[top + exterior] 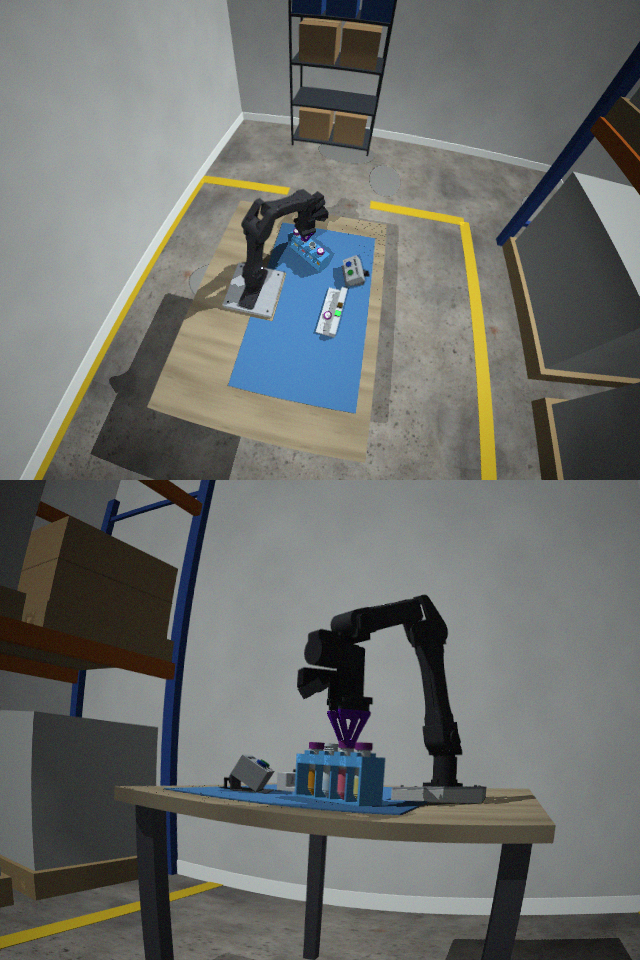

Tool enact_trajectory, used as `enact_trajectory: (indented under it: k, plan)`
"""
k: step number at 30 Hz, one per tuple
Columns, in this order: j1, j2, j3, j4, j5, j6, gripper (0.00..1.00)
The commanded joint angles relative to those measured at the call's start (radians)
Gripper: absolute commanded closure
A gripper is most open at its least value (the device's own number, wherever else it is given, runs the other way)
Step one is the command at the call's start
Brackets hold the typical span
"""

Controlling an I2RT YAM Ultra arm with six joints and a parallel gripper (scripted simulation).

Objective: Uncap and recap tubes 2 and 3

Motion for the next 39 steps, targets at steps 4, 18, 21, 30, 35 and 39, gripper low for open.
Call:
enact_trajectory:
  k: [4, 18, 21, 30, 35, 39]
  plan:
    - [0.0, -0.008, 0.0, 0.005, -0.001, 0.044, 0.51]
    - [0.0, -0.008, 0.003, 0.001, -0.001, -0.116, 0.51]
    - [0.0, -0.008, 0.003, 0.001, -0.001, -0.236, 0.51]
    - [0.0, -0.008, 0.003, 0.001, -0.001, -0.516, 0.51]
    - [0.0, -0.008, 0.003, 0.001, -0.001, -0.716, 0.51]
    - [0.0, -0.007, 0.003, 0.001, -0.001, -0.741, 0.51]
